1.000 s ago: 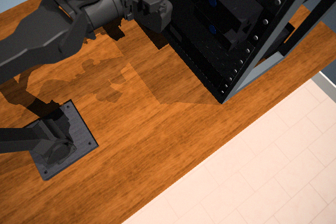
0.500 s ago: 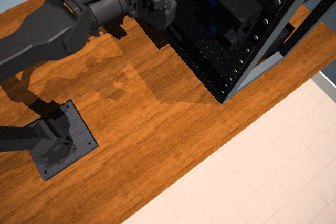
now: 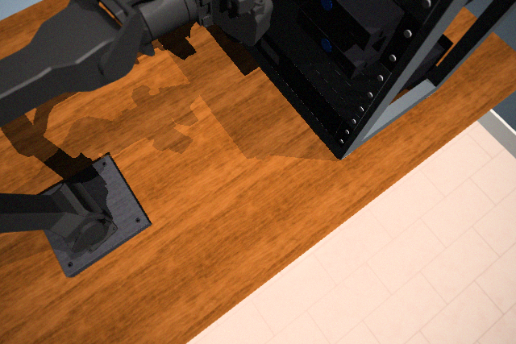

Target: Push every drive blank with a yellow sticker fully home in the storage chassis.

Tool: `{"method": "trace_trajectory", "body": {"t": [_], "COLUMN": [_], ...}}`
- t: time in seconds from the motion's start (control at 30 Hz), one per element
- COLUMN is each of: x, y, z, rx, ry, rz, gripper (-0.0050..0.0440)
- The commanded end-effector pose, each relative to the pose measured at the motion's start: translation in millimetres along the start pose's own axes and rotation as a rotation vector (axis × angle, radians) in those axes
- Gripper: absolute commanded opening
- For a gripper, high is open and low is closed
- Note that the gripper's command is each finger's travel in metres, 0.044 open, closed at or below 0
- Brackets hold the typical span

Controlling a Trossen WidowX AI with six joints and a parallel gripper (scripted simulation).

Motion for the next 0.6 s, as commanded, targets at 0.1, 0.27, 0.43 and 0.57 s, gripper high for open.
{"method": "trace_trajectory", "body": {"t": [0.1, 0.27, 0.43, 0.57], "x": [3.4, 3.4, 3.3, 1.6], "y": [-2.5, -2.5, -2.5, -2.9], "z": [15.7, 15.7, 15.7, 17.5], "rx": [-0.007, -0.007, -0.007, -0.007], "ry": [0.041, 0.041, 0.041, 0.041], "rz": [0.010, 0.010, 0.010, 0.010], "gripper": [0.0000, 0.0000, 0.0000, 0.0000]}}
Point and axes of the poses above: the point midway between the two fingers, 35 mm back from their tips, its own x axis back along the fingers, its own z axis across the jaws, y = z × x, the point moved 3 cm from there along x, back along the fingers, and after that the axes turned 11 degrees about -x, right-handed, at the moved point
